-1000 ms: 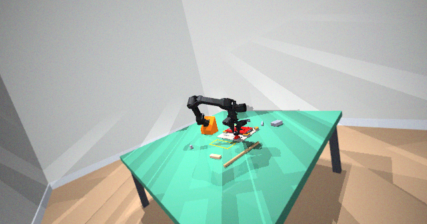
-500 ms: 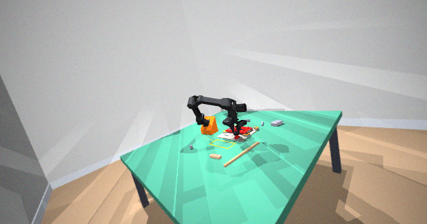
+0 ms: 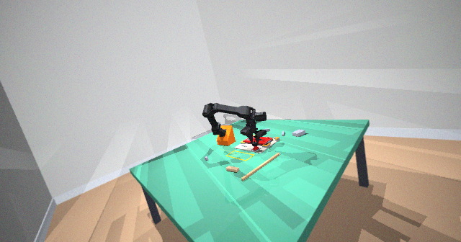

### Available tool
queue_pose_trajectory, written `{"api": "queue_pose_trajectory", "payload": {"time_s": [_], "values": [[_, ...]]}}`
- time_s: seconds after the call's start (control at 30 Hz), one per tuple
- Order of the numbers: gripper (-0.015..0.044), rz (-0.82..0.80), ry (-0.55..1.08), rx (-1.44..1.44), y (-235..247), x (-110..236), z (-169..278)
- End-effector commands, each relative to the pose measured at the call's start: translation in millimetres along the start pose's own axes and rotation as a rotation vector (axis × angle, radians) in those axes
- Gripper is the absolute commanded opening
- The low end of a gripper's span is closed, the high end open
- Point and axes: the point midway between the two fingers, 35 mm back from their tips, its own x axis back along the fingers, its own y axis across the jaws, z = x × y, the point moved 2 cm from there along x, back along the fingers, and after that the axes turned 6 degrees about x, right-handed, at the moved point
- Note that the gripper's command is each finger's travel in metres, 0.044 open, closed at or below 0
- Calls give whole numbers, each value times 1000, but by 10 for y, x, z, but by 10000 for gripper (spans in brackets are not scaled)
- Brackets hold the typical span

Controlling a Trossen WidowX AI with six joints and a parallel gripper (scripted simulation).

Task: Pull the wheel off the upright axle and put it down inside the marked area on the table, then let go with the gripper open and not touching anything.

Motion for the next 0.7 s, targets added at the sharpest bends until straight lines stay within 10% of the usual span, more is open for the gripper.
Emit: {"api": "queue_pose_trajectory", "payload": {"time_s": [0.0,0.67], "values": [[0,-21,3,26,-18,169,31],[0,-23,3,28,-21,235,31]]}}
